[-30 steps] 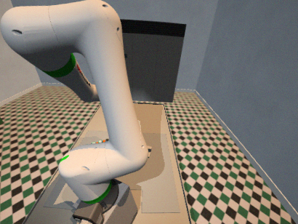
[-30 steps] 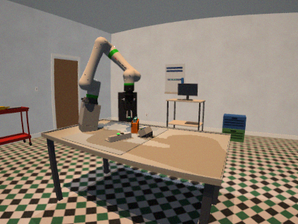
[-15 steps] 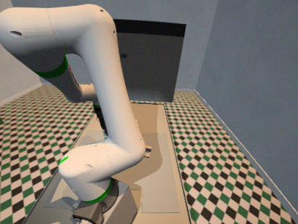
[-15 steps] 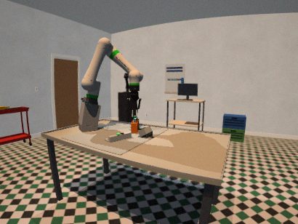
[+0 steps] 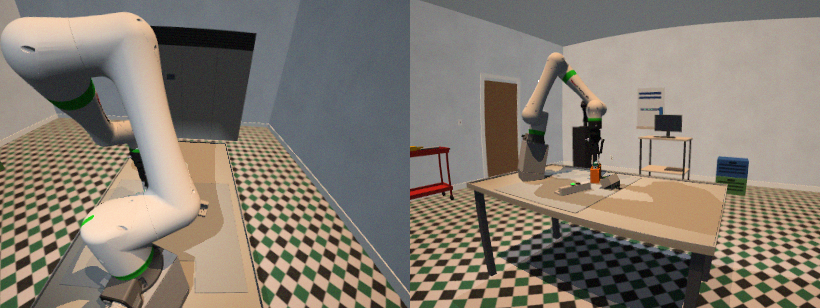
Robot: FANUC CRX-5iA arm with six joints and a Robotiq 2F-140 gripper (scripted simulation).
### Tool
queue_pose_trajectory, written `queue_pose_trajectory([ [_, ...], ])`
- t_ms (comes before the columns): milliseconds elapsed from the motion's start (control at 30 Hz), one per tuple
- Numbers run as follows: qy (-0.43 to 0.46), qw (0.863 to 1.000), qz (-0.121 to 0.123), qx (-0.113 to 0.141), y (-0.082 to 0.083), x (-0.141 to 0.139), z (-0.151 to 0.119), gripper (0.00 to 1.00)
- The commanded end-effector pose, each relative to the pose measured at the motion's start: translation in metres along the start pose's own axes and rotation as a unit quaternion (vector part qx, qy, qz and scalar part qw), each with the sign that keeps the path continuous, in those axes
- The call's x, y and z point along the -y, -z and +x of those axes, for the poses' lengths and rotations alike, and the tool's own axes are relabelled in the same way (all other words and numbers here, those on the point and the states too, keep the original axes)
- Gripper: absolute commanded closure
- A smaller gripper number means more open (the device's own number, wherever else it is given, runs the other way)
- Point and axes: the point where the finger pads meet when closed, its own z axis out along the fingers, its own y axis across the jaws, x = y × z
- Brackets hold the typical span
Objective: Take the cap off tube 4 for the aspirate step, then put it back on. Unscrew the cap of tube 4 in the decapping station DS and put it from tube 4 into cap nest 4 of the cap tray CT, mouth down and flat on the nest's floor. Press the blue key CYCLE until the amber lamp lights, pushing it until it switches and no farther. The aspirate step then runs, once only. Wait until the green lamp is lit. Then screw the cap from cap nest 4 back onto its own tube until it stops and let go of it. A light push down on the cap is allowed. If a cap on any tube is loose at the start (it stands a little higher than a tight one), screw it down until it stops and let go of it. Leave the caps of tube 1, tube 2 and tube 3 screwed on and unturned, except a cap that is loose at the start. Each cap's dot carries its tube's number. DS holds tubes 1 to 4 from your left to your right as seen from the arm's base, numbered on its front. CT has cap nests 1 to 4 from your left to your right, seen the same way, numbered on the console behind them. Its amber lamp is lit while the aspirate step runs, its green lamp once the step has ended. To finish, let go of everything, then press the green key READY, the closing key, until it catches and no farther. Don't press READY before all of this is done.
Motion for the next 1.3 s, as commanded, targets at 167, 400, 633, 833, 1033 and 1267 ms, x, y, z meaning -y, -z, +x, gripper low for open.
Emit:
queue_pose_trajectory([
  [167,0.0,1.0,0.0,0.0,-0.0004,0.0002,0.0001,1.0],
  [400,0.0,1.0,0.0,0.0,-0.0039,0.0002,0.0001,1.0],
  [633,0.0,1.0,0.0,0.0,-0.0057,0.0002,0.0001,1.0],
  [833,0.0,1.0,0.0,0.0,-0.0087,0.0002,0.0001,1.0],
  [1033,0.0,1.0,0.0,0.0,-0.0099,0.0002,0.0001,1.0],
  [1267,0.0,1.0,0.0,0.0,-0.0099,0.0002,0.0001,0.65],
])
